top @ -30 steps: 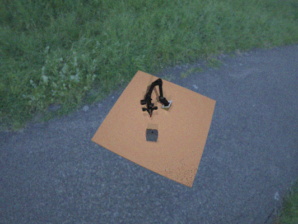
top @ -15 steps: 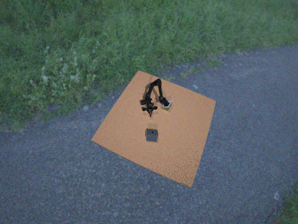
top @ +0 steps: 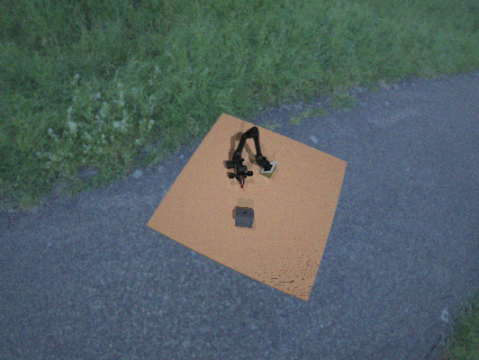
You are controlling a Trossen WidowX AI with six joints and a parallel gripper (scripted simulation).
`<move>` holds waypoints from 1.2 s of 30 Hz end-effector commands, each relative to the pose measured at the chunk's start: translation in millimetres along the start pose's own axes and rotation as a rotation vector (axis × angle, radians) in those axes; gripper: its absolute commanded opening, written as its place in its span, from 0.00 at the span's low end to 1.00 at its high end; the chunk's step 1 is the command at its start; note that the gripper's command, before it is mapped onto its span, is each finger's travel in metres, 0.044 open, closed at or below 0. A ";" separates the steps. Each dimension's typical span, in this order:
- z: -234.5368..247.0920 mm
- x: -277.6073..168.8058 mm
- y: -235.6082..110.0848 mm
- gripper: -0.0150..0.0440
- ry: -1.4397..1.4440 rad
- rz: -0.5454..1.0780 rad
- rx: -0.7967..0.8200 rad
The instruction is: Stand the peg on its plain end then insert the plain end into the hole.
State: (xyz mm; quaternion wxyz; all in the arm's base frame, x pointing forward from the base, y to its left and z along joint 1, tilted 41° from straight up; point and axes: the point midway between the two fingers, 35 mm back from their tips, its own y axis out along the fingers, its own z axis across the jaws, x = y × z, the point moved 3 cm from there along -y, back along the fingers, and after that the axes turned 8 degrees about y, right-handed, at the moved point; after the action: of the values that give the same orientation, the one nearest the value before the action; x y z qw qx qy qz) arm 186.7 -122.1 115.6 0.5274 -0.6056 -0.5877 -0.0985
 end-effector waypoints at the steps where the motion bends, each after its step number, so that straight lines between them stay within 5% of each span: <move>1: 0.0 -0.7 -1.1 0.34 0.000 0.000 0.000; 36: 0.4 -6.1 -6.5 0.34 -0.005 -0.037 0.006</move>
State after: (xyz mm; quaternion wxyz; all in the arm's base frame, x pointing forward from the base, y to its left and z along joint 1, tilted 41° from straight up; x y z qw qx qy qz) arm 180.7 -125.3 115.5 0.5256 -0.5926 -0.6012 -0.1057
